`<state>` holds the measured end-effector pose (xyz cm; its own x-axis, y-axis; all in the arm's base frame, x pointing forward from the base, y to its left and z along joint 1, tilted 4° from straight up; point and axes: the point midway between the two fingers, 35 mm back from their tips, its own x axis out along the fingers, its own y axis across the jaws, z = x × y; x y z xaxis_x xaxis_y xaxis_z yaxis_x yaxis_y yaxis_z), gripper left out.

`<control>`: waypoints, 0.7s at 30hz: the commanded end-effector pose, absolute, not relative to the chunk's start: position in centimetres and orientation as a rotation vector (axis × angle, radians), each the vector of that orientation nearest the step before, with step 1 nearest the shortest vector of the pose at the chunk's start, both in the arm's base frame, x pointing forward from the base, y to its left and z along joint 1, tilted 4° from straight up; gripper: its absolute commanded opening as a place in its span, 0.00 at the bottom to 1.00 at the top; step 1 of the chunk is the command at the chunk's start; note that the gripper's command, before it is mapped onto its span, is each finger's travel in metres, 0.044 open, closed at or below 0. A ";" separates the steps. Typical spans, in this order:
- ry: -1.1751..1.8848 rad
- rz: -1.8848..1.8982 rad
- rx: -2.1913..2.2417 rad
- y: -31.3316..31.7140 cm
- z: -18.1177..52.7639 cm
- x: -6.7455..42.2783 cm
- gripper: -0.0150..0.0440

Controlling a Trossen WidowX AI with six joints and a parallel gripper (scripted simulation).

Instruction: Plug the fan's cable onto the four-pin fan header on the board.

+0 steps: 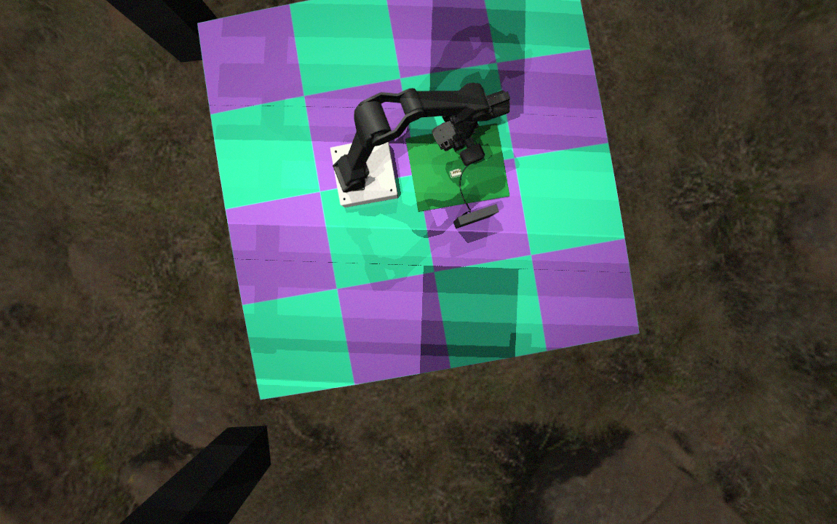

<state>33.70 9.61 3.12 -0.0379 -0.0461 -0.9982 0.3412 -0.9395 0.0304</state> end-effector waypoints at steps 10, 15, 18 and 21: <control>0.319 -2.047 1.996 9.7 1.6 33.9 1.00; 0.319 -2.047 1.996 9.7 0.8 33.9 1.00; 0.319 -2.047 1.996 9.6 0.3 33.9 1.00; 0.319 -2.047 1.996 9.6 -0.2 33.9 1.00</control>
<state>34.10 9.63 0.46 -0.0112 -0.0380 -0.9992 0.3379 -0.9406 0.0320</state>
